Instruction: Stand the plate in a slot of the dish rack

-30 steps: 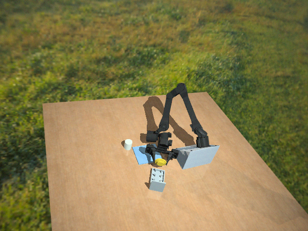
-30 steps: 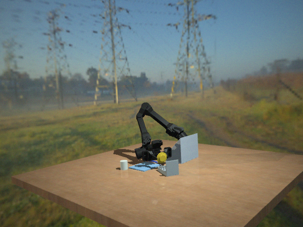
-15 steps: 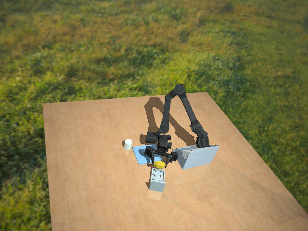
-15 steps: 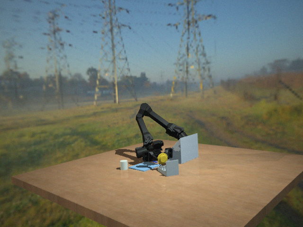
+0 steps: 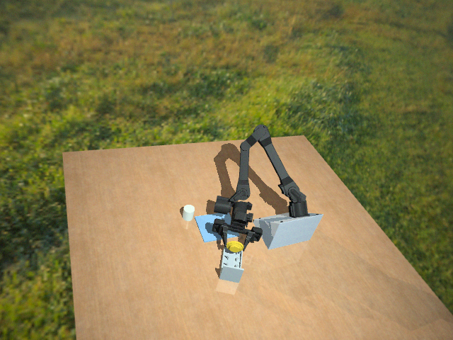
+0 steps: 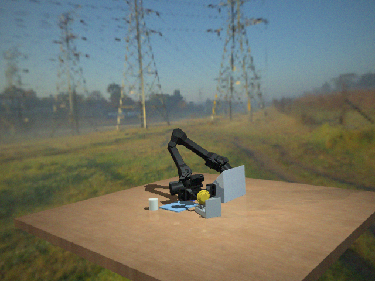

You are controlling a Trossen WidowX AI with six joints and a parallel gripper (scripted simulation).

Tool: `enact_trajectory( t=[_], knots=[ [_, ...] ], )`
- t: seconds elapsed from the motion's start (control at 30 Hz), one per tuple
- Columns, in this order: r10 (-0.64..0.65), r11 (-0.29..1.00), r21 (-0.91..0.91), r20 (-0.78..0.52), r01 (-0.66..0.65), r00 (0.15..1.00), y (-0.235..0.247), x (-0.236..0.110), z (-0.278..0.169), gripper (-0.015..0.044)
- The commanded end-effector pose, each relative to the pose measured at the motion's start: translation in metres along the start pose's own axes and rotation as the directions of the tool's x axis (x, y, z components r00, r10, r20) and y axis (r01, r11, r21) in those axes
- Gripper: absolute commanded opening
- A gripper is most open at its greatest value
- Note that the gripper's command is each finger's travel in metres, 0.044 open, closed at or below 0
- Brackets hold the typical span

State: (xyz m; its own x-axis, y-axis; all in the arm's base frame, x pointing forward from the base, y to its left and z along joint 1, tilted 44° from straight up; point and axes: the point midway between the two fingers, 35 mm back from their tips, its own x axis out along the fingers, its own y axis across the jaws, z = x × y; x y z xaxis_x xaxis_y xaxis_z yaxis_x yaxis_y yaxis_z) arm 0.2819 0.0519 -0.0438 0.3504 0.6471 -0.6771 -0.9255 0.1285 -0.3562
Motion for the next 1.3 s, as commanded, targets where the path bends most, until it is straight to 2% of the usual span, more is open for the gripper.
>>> enact_trajectory(
  t=[0.0, 0.17, 0.3, 0.77, 1.27],
  knots=[
    [0.002, 1.0, 0.003, -0.001, -0.002, 1.0, 0.001, 0.003, 0.0, 0.0],
    [0.0, 1.0, 0.0, 0.0, 0.0, 1.0, 0.002, 0.008, -0.001, 0.0],
    [-0.005, 1.0, -0.003, 0.0, 0.005, 1.0, 0.003, 0.01, -0.018, 0.0],
    [0.001, 1.0, 0.007, -0.009, -0.001, 1.0, 0.005, 0.009, -0.015, 0.0],
    [0.0, 1.0, 0.004, -0.008, 0.0, 1.0, 0.004, 0.009, -0.015, 0.0394]
  ],
)
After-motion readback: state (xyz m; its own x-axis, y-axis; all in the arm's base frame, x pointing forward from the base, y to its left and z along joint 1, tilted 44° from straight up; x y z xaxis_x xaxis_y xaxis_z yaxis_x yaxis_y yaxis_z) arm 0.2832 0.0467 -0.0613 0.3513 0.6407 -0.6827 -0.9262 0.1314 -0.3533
